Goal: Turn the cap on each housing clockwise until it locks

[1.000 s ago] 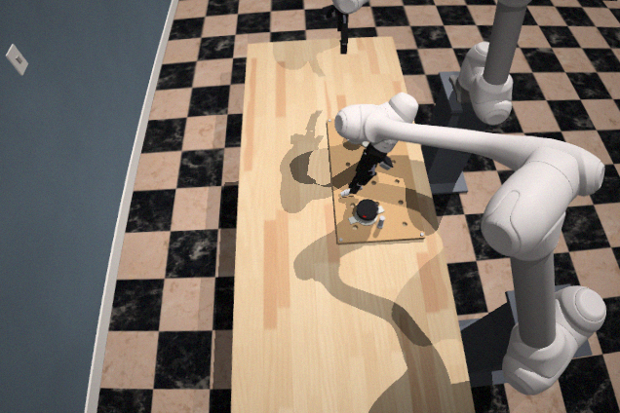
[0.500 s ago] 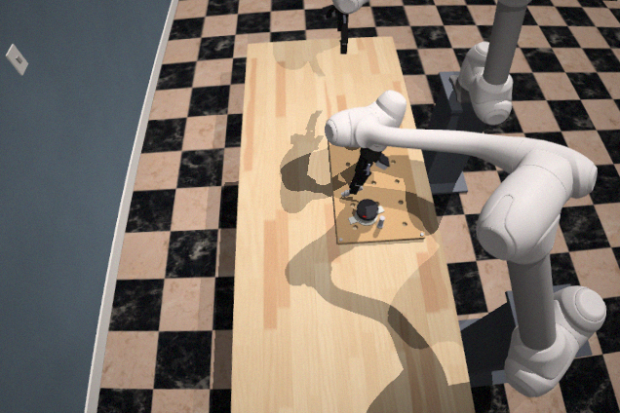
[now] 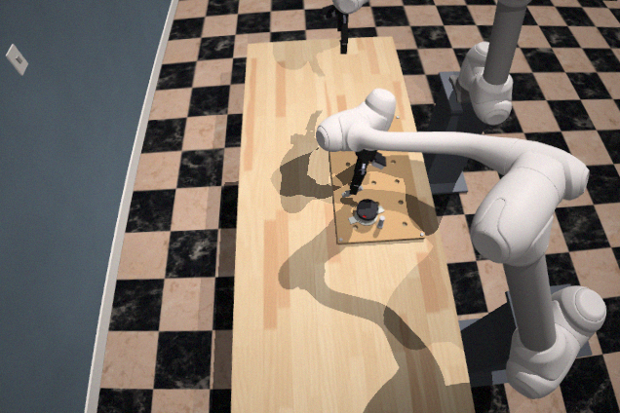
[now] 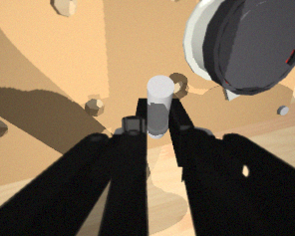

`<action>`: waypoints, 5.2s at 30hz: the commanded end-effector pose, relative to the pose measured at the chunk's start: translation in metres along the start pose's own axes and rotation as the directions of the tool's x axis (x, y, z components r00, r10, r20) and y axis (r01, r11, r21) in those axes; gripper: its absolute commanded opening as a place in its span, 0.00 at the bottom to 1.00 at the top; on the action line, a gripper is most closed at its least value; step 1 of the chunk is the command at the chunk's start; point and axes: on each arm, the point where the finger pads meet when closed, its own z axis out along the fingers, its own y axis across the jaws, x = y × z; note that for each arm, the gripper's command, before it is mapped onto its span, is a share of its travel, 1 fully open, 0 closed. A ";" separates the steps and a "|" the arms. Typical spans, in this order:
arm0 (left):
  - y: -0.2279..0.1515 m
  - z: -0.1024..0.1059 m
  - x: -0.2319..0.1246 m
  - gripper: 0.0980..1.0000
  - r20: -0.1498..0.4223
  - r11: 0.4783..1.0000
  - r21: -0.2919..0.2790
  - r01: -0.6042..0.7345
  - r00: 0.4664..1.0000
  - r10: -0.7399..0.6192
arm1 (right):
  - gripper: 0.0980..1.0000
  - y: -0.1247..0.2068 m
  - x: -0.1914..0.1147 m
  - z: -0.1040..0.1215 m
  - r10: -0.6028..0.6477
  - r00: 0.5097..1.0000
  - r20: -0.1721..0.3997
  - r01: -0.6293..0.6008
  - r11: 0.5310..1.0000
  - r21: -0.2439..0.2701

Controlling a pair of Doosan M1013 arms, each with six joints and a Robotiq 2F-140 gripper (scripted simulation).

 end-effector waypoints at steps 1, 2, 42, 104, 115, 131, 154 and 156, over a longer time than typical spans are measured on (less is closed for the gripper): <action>0.001 -0.001 -0.001 0.00 -0.027 1.000 0.000 -0.024 0.999 0.024 | 1.00 0.000 0.000 -0.001 0.000 1.000 -0.001 0.000 1.000 0.000; 0.002 -0.001 -0.002 0.00 -0.034 1.000 0.000 -0.030 0.999 0.030 | 1.00 0.000 0.000 -0.001 0.000 1.000 -0.001 0.000 1.000 0.000; 0.012 -0.005 -0.009 0.00 -0.268 0.972 0.036 -0.233 0.935 0.234 | 1.00 0.000 0.000 -0.001 0.000 1.000 -0.001 0.000 1.000 0.000; 0.037 -0.015 -0.024 0.00 -0.671 0.766 0.282 -0.578 0.452 0.588 | 1.00 0.000 0.000 -0.001 0.000 1.000 -0.001 0.000 1.000 0.000; 0.034 -0.005 -0.022 0.00 -0.668 0.768 0.279 -0.576 0.458 0.586 | 1.00 0.000 0.000 -0.001 0.000 1.000 -0.001 0.000 1.000 0.000; 0.031 0.009 -0.020 0.00 -0.665 0.771 0.275 -0.574 0.466 0.584 | 1.00 0.000 0.000 -0.001 0.000 1.000 -0.001 0.000 1.000 0.000; 0.030 0.012 -0.019 0.00 -0.664 0.772 0.274 -0.574 0.467 0.584 | 1.00 0.000 0.000 -0.001 0.000 1.000 -0.001 0.000 1.000 0.000; 0.030 0.012 -0.019 0.00 -0.664 0.772 0.274 -0.574 0.467 0.584 | 1.00 0.000 0.000 -0.001 0.000 1.000 -0.001 0.000 1.000 0.000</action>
